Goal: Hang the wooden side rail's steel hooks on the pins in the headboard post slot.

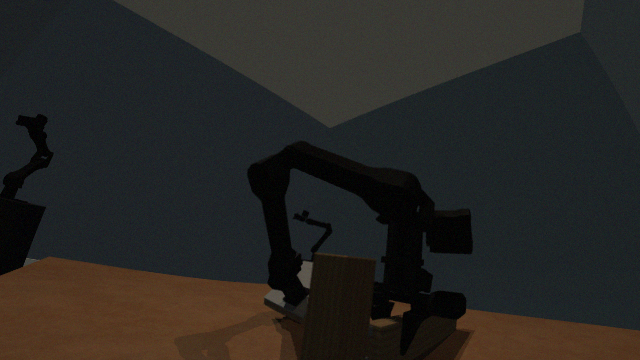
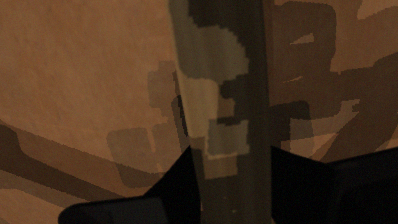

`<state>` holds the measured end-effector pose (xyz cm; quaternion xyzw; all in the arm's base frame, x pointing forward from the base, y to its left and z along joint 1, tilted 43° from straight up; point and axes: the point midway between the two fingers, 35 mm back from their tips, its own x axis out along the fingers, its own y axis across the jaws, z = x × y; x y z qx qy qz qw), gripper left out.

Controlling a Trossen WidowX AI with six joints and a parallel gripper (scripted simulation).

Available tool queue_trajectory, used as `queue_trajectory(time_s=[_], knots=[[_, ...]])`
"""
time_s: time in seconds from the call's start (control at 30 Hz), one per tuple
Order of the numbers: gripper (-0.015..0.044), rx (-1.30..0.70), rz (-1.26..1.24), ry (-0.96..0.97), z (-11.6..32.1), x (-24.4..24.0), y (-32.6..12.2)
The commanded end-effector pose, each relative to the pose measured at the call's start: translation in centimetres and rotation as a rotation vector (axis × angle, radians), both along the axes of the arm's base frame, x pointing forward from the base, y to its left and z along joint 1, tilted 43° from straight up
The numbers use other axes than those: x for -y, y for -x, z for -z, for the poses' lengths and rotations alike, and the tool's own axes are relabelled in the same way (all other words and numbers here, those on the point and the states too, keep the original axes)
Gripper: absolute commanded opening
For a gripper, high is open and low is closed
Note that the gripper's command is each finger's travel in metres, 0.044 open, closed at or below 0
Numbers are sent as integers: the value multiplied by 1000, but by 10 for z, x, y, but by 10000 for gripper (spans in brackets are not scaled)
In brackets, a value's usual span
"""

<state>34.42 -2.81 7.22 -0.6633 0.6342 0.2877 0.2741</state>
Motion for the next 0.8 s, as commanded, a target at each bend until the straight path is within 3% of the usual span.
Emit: queue_trajectory(time_s=[0.0, 0.77], knots=[[0, 5, -10, -5, -3, -3, -2], [0, 5, -10, -4, -4, -1, -1]])
